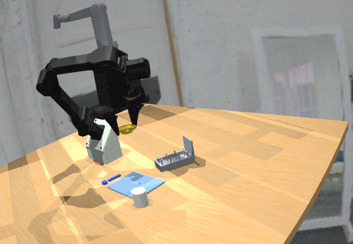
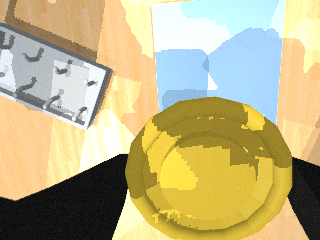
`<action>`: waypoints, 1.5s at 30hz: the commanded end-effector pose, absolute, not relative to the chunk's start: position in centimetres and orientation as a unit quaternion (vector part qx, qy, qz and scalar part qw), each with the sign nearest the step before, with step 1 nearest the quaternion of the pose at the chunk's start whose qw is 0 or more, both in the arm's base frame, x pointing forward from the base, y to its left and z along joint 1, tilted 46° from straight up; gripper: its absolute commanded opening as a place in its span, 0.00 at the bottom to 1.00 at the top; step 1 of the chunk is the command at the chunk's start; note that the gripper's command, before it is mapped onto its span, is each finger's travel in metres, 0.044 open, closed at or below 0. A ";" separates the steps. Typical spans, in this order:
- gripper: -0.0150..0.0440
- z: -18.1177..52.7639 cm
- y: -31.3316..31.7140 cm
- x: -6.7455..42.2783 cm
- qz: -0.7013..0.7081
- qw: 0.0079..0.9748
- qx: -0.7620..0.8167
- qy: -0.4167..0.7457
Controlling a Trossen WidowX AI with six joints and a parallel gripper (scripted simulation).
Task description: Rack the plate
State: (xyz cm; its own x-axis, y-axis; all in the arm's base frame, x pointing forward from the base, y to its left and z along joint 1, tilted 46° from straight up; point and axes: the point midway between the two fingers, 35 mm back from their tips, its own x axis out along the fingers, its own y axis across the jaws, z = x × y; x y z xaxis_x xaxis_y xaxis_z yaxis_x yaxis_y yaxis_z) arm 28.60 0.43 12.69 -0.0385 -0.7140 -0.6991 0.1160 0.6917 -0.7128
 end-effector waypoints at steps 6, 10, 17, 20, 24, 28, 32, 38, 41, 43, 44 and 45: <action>0.25 9.3 4.3 27.8 -0.394 0.679 -0.144 0.602; 0.25 7.6 5.9 27.1 -0.433 0.687 -0.100 0.575; 0.25 7.3 6.2 27.0 -0.439 0.687 -0.092 0.572; 0.25 6.7 5.7 26.8 -0.423 0.676 -0.093 0.596; 0.25 5.6 5.1 26.6 -0.393 0.659 -0.093 0.634; 0.25 4.6 4.5 26.4 -0.358 0.645 -0.090 0.670; 0.25 3.7 4.0 26.2 -0.319 0.632 -0.086 0.701; 0.25 2.3 3.3 25.9 -0.257 0.619 -0.078 0.739; 0.25 1.7 2.9 25.9 -0.225 0.614 -0.072 0.753; 0.25 1.3 2.6 25.8 -0.203 0.613 -0.068 0.761; 0.25 1.1 2.5 25.8 -0.192 0.612 -0.066 0.764; 0.25 0.9 2.4 25.8 -0.181 0.611 -0.065 0.768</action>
